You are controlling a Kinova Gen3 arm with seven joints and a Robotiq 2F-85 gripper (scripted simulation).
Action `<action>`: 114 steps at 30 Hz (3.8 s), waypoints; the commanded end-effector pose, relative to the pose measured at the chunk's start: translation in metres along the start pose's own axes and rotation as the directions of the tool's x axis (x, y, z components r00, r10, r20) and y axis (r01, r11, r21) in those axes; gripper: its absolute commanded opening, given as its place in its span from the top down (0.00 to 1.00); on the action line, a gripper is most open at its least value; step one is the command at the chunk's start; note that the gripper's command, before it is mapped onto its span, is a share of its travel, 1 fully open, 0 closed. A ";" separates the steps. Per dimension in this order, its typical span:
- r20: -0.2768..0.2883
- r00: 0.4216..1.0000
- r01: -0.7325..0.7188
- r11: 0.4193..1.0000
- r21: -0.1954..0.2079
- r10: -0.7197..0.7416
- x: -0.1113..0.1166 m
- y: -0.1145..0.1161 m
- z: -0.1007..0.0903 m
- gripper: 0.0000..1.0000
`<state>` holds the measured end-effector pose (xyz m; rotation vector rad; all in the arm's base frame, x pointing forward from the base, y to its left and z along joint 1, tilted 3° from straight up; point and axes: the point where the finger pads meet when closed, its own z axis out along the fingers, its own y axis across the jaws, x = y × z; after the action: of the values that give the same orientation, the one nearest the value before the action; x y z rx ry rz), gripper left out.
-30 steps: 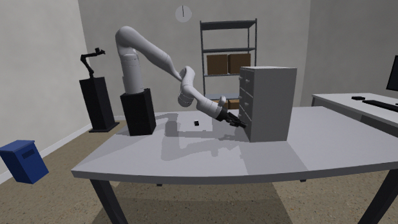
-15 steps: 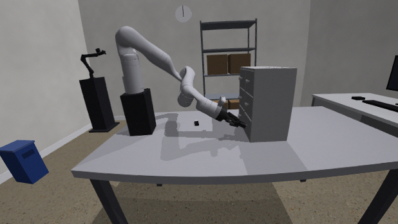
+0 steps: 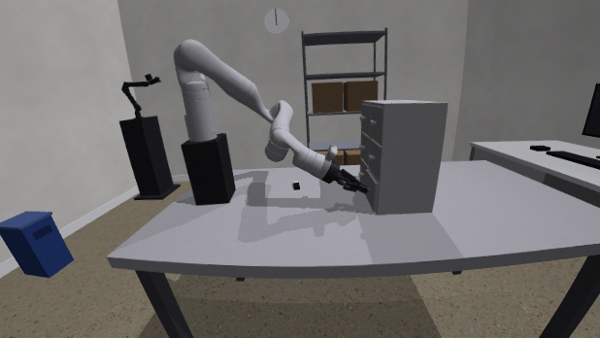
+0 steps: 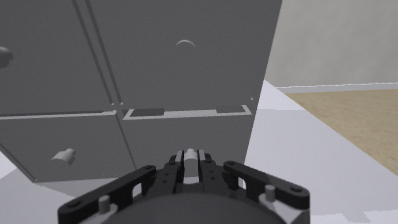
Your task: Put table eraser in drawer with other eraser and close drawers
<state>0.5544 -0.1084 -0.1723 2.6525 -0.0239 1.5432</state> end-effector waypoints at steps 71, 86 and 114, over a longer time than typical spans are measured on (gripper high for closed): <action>-0.001 1.000 0.001 1.000 -0.001 -0.001 -0.029 0.000 -0.052 0.87; -0.001 1.000 0.001 1.000 -0.001 -0.001 -0.029 0.000 -0.052 0.75; -0.001 1.000 0.001 1.000 -0.001 -0.001 -0.054 0.000 -0.095 0.67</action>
<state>0.4465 -0.1011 -0.1732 2.6540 -0.0190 1.5449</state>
